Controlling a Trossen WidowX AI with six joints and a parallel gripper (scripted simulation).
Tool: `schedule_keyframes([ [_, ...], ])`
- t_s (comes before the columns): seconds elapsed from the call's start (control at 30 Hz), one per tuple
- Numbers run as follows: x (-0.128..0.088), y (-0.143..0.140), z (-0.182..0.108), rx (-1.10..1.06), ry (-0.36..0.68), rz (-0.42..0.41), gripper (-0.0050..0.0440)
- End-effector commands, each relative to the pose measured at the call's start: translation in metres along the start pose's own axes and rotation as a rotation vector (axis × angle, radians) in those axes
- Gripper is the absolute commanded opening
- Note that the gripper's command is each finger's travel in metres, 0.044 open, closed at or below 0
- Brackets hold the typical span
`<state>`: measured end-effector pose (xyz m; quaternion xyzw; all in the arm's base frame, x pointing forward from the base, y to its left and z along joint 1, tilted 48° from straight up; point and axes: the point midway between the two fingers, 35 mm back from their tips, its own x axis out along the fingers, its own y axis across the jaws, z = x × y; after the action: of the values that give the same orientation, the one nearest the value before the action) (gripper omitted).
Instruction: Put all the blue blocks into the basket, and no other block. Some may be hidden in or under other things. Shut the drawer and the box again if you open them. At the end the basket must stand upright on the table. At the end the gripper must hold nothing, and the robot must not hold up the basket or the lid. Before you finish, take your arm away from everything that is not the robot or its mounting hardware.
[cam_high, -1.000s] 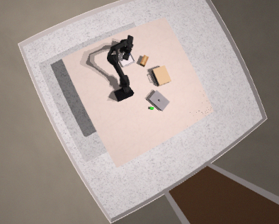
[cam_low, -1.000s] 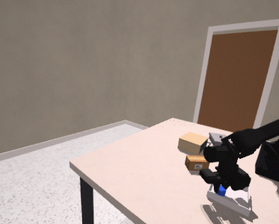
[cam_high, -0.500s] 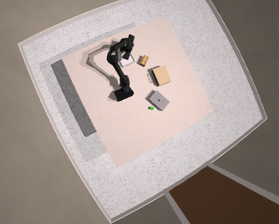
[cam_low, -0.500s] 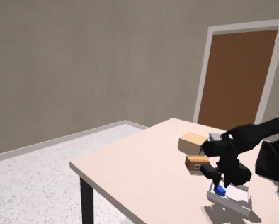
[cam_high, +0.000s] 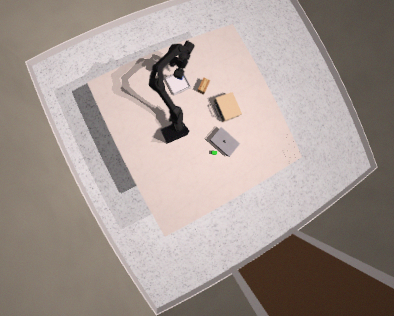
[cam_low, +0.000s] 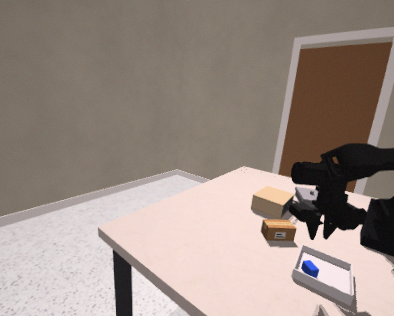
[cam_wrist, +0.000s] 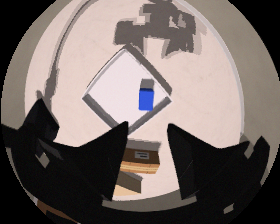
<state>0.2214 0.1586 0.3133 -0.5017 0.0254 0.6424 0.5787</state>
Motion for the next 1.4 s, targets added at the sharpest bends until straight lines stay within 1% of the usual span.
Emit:
schedule_keyframes([
  [0.0, -0.012, -0.001, 0.001, -0.003, -0.004, -0.002, 0.0194],
  [0.03, -0.012, -0.001, 0.001, -0.003, -0.004, -0.002, 0.0194],
  [0.07, -0.012, 0.005, -0.007, 0.064, -0.004, -0.001, 0.044],
  [0.13, -0.012, 0.005, -0.007, 0.064, -0.004, -0.001, 0.044],
  [0.33, -0.011, -0.004, -0.066, 0.464, -0.004, -0.001, 0.044],
  [0.37, -0.011, -0.005, -0.076, 0.503, -0.004, -0.001, 0.044],
  [0.47, -0.011, -0.009, -0.103, 0.503, -0.004, -0.001, 0.044],
  [0.63, -0.011, -0.001, -0.152, 0.836, -0.004, 0.0, 0.044],
  [0.7, -0.011, -0.001, -0.152, 0.836, -0.004, 0.0, 0.044],
  [0.8, -0.011, 0.005, -0.181, 1.008, -0.004, 0.001, 0.044],
  [0.87, -0.011, 0.008, -0.201, 1.008, -0.004, 0.001, 0.044],
  [1.1, -0.011, 0.037, -0.265, 1.475, -0.004, 0.002, 0.044],
  [1.13, -0.011, 0.041, -0.274, 1.513, -0.004, 0.002, 0.044],
  [1.2, -0.01, 0.049, -0.292, 1.513, -0.004, 0.002, 0.044],
  [1.27, -0.01, 0.049, -0.292, 1.513, -0.004, 0.002, 0.044],
  [1.37, -0.01, 0.068, -0.315, 1.713, -0.004, 0.002, 0.044],
])
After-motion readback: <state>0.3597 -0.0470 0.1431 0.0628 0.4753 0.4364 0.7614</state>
